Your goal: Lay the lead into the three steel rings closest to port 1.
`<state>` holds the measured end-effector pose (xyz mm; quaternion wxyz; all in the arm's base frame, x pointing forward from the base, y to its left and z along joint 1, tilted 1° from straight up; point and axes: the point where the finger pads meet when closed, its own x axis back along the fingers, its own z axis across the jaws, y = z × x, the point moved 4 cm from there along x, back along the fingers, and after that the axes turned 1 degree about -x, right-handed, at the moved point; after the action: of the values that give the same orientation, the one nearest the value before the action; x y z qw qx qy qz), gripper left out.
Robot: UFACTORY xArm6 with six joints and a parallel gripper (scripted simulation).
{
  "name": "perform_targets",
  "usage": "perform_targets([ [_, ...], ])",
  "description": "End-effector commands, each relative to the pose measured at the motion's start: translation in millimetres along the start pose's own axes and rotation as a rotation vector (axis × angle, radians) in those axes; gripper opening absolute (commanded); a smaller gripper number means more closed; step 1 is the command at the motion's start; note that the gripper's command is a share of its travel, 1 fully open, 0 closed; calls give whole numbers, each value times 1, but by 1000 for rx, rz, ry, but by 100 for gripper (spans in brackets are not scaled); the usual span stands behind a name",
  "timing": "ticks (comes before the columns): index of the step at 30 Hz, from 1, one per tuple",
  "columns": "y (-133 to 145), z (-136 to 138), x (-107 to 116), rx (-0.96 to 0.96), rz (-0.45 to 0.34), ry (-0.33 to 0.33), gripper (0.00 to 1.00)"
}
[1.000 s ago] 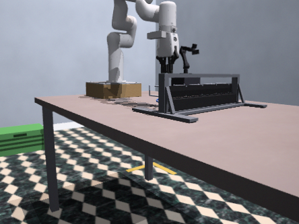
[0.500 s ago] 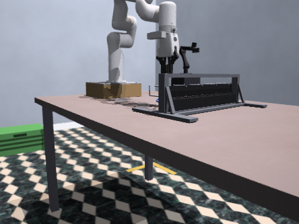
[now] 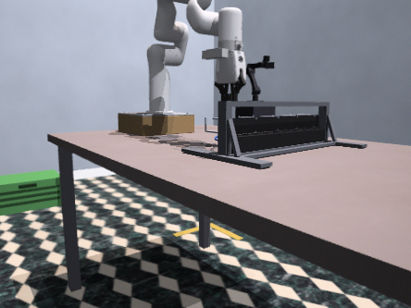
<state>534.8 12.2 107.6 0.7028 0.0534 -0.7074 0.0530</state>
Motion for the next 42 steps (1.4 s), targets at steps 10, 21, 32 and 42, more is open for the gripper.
perform_targets([
  [10,-1,-2,-30,0,1,-4,33],
  [21,-2,-2,-62,0,1,-4,33],
  [32,-2,-2,-76,0,1,-4,33],
  [42,-2,-2,-80,0,1,-4,33],
])
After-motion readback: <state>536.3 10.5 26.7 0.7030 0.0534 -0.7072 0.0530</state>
